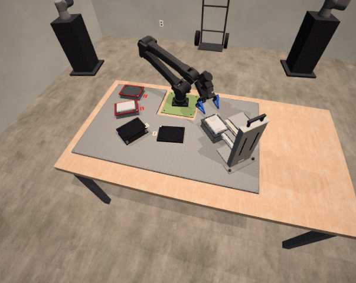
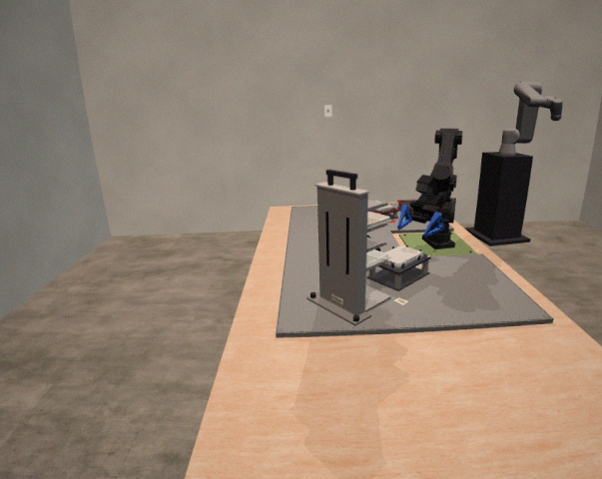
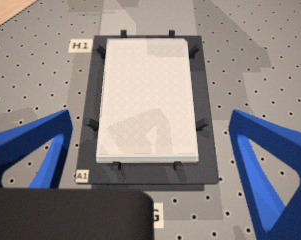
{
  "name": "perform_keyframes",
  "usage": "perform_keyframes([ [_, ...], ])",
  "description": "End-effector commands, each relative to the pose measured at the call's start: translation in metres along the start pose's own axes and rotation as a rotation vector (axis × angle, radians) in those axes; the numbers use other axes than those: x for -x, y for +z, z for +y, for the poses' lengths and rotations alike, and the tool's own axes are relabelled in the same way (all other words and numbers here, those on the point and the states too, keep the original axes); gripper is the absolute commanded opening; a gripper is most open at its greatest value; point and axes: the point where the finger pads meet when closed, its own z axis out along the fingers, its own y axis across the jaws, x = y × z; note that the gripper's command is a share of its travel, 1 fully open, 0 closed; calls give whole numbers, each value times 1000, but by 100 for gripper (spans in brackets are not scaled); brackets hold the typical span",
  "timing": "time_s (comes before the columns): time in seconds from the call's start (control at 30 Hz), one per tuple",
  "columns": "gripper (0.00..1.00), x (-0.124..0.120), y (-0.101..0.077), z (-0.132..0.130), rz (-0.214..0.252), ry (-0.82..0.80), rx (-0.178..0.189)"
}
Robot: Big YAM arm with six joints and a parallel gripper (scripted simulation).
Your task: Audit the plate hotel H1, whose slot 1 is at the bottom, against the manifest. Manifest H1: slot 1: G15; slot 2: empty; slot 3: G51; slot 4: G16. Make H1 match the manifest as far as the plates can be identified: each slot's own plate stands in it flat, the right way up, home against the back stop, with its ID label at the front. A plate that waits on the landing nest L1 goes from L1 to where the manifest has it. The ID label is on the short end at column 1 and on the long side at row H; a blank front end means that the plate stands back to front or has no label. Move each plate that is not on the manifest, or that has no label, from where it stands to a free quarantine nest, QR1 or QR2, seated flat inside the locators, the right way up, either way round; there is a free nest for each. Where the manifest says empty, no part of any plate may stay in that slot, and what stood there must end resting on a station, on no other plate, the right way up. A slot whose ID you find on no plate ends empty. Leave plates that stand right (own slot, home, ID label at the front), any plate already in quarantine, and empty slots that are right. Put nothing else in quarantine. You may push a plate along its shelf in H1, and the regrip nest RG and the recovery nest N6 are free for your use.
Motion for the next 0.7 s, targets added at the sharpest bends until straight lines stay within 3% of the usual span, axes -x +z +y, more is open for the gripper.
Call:
perform_keyframes([
  [0.0, 100, 47, -10, 13, -55, 27, 25],
  [0.07, 100, 54, -16, 12, -73, 36, 29],
  [0.2, 100, 55, -16, 12, -57, 29, 24],
  [0.3, 100, 61, -17, 13, -80, 38, 31],
  [0.33, 100, 57, -18, 12, -56, 27, 24],
  [0.67, 100, 80, -35, 10, -74, 36, 29],
])
